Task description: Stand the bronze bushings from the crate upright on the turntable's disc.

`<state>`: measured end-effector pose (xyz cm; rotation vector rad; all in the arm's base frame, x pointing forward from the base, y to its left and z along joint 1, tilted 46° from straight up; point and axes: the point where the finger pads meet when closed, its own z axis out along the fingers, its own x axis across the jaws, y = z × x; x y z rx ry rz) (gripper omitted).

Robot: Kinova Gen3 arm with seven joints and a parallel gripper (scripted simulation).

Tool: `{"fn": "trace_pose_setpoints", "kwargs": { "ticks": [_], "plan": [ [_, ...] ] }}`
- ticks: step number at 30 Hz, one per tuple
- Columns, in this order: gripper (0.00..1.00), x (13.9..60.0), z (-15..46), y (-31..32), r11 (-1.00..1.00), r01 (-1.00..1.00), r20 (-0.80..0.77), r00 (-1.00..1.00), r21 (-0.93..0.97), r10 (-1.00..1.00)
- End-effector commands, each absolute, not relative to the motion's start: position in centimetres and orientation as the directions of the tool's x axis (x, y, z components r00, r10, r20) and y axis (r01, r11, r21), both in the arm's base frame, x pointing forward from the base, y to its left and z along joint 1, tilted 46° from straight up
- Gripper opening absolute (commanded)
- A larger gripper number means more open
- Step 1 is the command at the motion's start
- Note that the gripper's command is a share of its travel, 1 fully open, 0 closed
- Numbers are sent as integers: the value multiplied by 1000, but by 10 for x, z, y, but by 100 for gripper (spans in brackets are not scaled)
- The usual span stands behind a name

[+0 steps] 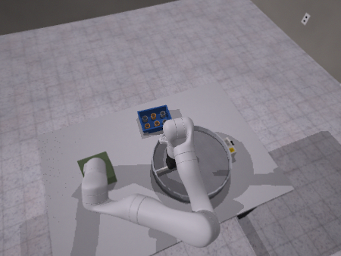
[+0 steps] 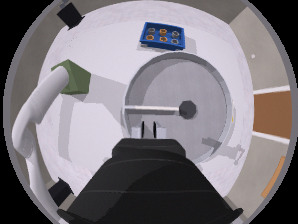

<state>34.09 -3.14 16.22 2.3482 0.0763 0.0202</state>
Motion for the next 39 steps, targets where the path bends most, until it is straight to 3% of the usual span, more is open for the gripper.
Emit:
{"fn": "trace_pose_setpoints", "kwargs": {
  "ticks": [1, 39],
  "plan": [
    [35, 339, 164, -32, -696, 47, -7, 998, 717, 61],
    [39, 339, 164, -32, -696, 47, -7, 998, 717, 61]
  ]
}}
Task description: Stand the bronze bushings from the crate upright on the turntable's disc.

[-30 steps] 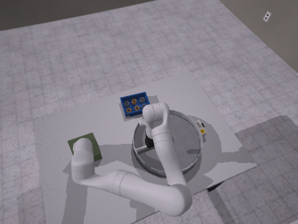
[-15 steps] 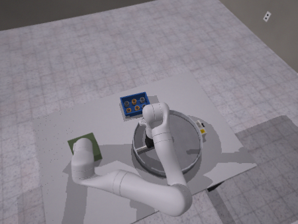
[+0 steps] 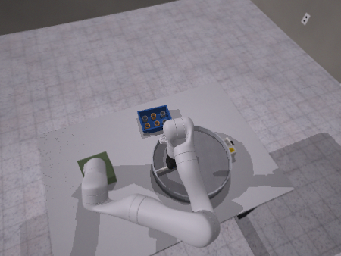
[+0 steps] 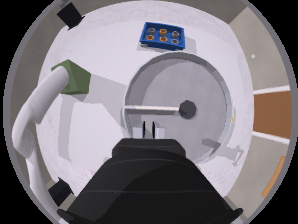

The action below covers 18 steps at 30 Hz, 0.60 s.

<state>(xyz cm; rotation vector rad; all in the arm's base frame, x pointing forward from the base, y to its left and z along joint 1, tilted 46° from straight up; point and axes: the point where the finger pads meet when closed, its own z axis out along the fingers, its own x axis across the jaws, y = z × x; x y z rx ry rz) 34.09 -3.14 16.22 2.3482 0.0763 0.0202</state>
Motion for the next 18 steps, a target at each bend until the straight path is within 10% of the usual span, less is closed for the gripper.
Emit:
{"fn": "trace_pose_setpoints", "kwargs": {
  "ticks": [1, 17, 18],
  "plan": [
    [39, 339, 164, -32, -696, 47, -7, 998, 717, 61],
    [39, 339, 164, -32, -696, 47, -7, 998, 717, 61],
    [76, 339, 164, -32, -696, 47, -7, 998, 717, 61]
  ]
}}
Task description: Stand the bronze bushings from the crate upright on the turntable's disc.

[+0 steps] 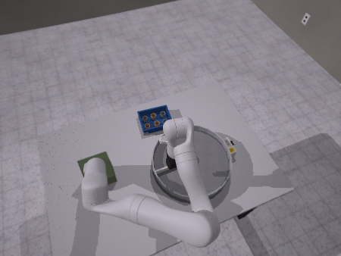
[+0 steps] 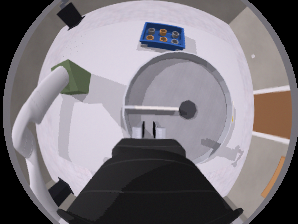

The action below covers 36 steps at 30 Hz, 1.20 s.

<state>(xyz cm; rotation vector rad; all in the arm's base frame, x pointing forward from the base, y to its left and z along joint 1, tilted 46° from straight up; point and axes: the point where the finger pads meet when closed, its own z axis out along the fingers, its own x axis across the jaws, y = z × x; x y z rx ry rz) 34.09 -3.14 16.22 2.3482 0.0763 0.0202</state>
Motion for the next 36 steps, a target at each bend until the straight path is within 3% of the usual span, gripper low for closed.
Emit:
{"fn": "trace_pose_setpoints", "kwargs": {
  "ticks": [1, 12, 36],
  "plan": [
    [76, 339, 164, -31, -696, 47, -7, 998, 717, 61],
    [76, 347, 123, -5, -699, 26, 8, 999, 714, 46],
    [76, 367, -42, 95, -697, 46, -9, 998, 715, 56]
  ]
}}
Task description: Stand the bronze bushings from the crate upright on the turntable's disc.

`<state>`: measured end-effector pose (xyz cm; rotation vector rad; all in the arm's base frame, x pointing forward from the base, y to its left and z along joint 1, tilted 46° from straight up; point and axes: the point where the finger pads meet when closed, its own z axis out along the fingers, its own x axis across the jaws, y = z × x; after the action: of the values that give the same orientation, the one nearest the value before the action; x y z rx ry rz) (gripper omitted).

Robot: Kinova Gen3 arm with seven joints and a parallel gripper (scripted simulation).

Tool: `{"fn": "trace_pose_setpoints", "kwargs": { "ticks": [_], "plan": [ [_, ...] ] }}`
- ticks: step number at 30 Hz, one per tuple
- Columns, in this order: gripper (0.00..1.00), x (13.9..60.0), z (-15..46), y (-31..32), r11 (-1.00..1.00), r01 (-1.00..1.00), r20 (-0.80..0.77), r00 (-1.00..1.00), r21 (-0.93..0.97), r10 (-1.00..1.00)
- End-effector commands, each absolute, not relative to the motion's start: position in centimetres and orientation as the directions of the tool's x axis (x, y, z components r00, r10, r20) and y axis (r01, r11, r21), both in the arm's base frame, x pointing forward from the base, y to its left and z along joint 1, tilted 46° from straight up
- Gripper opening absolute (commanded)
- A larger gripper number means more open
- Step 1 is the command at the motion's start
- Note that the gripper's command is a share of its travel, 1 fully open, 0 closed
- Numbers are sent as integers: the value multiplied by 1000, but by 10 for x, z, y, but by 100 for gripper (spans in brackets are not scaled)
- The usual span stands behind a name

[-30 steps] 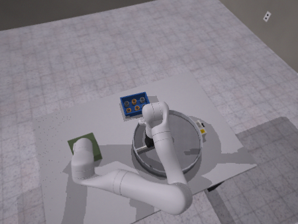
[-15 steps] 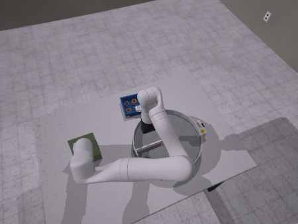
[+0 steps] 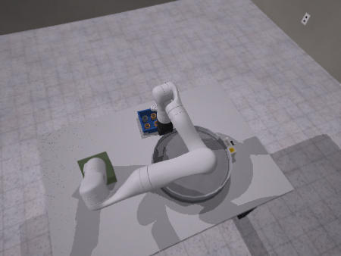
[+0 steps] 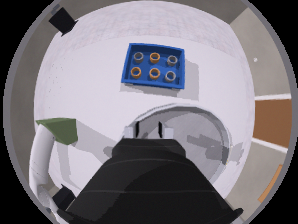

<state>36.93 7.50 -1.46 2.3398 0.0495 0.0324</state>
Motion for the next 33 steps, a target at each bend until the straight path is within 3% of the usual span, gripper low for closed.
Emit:
{"fn": "trace_pose_setpoints", "kwargs": {
  "ticks": [1, 16, 33],
  "plan": [
    [76, 368, -49, 99, -697, 46, -9, 998, 715, 56],
    [76, 379, -136, 152, -697, 45, -8, 998, 716, 57],
    [76, 381, -140, 156, -697, 45, -4, 998, 716, 60]
  ]
}}
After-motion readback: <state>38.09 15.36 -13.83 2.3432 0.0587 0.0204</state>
